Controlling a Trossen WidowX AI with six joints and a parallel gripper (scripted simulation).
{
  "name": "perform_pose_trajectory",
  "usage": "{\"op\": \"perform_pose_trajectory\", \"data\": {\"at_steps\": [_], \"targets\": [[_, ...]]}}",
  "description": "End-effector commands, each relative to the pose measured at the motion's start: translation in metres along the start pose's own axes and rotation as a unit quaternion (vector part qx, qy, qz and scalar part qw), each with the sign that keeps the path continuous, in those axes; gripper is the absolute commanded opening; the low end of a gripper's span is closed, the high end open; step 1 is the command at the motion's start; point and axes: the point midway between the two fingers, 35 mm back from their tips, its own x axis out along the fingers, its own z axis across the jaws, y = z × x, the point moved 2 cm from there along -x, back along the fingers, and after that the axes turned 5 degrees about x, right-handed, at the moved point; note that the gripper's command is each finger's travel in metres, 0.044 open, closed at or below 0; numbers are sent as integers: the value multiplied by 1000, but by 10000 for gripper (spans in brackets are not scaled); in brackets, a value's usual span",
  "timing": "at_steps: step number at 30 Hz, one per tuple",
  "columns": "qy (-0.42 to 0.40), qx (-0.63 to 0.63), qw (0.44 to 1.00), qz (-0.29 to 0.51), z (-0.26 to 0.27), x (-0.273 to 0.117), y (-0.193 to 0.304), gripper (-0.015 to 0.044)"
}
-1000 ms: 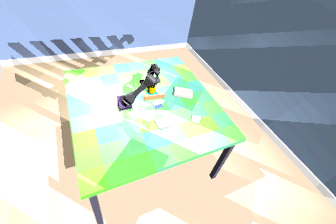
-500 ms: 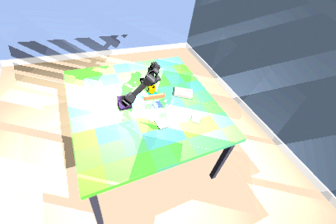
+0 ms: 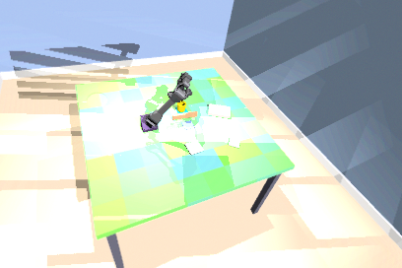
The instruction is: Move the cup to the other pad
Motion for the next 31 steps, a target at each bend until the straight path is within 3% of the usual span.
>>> {"op": "perform_pose_trajectory", "data": {"at_steps": [1,7,26,31], "targets": [[0,0,1000,0,0,1,0,278],[0,0,1000,0,0,-3,0,435],[3,1,1000,2,4,-60,2,440],[-1,0,1000,2,5,-60,2,440]]}}
